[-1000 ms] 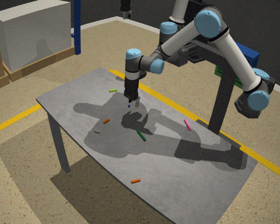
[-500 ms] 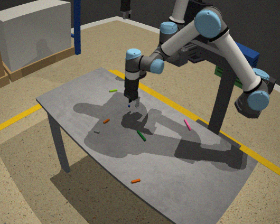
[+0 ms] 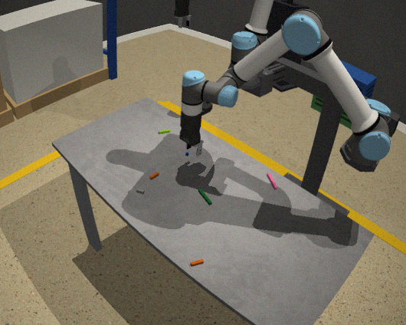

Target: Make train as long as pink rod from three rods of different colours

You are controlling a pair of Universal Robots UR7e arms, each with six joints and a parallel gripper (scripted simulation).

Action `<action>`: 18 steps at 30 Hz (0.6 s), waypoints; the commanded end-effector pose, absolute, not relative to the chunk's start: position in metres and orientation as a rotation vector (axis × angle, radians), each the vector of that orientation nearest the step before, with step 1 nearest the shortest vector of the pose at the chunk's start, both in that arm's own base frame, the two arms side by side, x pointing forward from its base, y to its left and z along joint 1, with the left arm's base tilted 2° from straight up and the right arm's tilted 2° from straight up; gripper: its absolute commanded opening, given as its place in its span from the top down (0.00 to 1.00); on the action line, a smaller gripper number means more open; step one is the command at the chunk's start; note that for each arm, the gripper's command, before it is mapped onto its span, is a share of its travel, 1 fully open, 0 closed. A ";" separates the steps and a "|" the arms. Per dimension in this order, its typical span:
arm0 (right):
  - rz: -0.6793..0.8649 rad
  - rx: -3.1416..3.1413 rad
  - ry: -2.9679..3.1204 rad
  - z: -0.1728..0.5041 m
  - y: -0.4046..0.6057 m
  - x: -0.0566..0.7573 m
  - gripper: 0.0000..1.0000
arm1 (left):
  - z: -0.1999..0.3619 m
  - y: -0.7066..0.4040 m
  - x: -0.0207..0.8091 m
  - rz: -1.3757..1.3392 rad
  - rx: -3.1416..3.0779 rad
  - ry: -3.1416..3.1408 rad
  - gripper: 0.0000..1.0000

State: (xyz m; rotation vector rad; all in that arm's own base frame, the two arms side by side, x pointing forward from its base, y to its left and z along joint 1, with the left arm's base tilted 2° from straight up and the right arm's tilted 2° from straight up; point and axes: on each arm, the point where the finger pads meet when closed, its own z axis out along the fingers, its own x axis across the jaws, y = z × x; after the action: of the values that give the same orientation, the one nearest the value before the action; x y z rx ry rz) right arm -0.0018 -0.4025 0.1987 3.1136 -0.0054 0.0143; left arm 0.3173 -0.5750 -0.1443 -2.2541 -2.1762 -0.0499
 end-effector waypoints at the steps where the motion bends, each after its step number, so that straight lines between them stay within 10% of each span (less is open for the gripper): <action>1: 0.015 3.111 -0.005 0.199 -0.403 -0.002 0.00 | -0.143 -0.576 0.318 -0.048 -2.256 -2.178 0.00; 18: 0.015 3.111 -0.005 0.199 -0.403 -0.002 0.00 | -0.143 -0.576 0.319 -0.048 -2.292 -2.140 0.00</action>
State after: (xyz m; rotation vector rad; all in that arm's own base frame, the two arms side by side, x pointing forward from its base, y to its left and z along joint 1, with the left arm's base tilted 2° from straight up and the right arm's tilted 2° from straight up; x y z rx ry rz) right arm -0.0018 -0.4025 0.1987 3.1136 -0.0054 0.0143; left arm 0.3179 -0.5752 -0.1443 -2.2772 -2.1515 -0.0497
